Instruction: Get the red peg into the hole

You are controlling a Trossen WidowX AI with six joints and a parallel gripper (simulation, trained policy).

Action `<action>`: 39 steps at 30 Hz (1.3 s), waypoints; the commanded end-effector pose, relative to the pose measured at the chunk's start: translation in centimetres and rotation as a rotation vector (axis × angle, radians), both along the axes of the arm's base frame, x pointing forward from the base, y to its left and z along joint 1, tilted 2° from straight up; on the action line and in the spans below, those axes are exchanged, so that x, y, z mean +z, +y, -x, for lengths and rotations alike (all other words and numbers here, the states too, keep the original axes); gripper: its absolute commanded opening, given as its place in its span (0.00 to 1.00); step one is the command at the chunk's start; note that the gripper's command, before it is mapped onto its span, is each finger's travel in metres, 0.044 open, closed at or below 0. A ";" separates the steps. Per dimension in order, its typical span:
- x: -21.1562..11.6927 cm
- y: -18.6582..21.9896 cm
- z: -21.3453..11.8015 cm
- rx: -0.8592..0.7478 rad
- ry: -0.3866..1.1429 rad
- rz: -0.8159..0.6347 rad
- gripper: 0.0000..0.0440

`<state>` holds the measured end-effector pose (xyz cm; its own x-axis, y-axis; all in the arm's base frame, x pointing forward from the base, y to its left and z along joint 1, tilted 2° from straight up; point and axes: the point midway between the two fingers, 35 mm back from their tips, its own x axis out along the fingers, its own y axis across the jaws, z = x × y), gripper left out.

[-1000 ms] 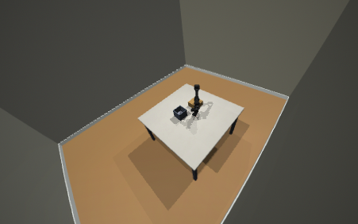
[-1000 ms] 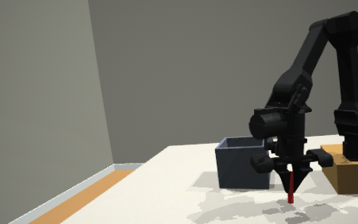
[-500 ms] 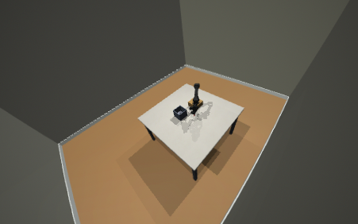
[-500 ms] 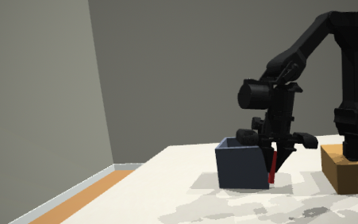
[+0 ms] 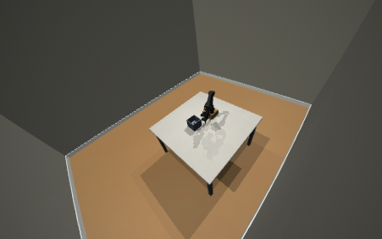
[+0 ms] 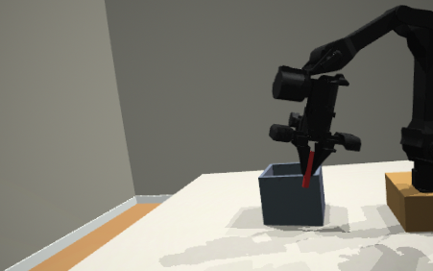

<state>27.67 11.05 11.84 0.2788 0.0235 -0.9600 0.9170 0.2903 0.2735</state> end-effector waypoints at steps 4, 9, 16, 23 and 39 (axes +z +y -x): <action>1.5 -2.7 -1.1 -0.024 -0.014 0.034 0.00; 2.0 -4.7 -1.6 -0.048 -0.008 0.056 0.00; 2.2 -7.3 -2.1 -0.079 0.013 0.080 0.00; 2.0 -9.5 -2.5 -0.102 0.041 0.094 0.00; 0.5 -13.7 -3.5 -0.126 0.106 0.096 0.00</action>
<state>30.87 -2.04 12.63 0.1790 -0.1016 -0.9786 0.9693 0.1888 0.1577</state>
